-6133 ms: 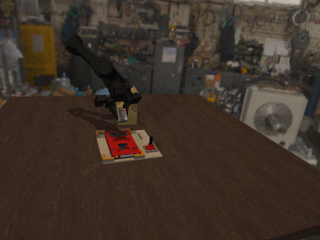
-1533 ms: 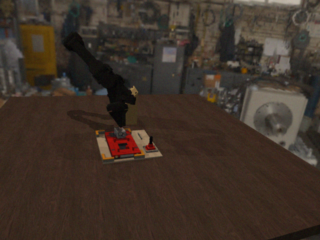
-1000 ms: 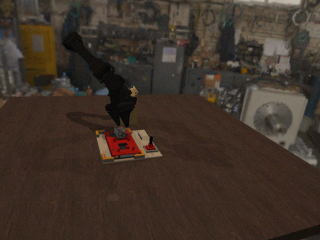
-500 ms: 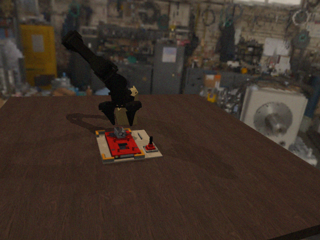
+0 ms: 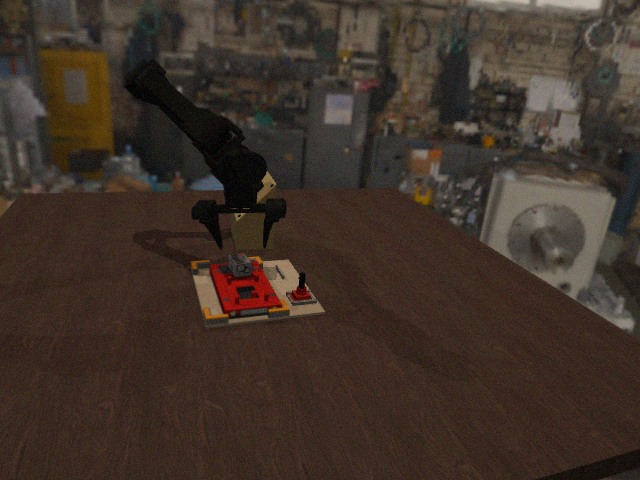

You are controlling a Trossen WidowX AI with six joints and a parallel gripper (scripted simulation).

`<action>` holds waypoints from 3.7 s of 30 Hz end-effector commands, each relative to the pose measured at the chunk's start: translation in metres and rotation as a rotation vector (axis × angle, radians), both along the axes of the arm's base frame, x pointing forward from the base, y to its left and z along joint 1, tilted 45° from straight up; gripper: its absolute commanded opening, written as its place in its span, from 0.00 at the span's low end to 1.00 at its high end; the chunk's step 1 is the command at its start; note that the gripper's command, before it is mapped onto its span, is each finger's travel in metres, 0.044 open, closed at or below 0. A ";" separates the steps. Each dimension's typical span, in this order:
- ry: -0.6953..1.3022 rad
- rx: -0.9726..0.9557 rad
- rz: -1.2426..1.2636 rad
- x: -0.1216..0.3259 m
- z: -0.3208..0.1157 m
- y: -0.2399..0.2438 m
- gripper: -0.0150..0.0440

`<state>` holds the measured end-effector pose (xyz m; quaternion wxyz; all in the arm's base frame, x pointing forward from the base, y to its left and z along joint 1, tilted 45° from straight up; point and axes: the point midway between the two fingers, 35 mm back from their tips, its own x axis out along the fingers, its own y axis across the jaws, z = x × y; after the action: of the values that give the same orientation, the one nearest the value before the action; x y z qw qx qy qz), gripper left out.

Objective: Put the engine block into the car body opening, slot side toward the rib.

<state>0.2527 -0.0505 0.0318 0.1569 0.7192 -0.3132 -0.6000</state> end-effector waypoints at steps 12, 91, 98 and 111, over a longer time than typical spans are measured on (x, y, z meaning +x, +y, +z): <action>0.367 -0.103 0.304 0.006 0.010 0.004 1.00; 0.375 -0.106 0.298 0.015 0.028 0.029 0.25; 0.371 -0.102 0.301 0.013 0.045 0.044 0.25; 0.364 -0.100 0.300 0.007 0.068 0.063 0.25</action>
<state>0.2598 0.0084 0.0958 0.3391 0.6255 -0.1975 -0.6744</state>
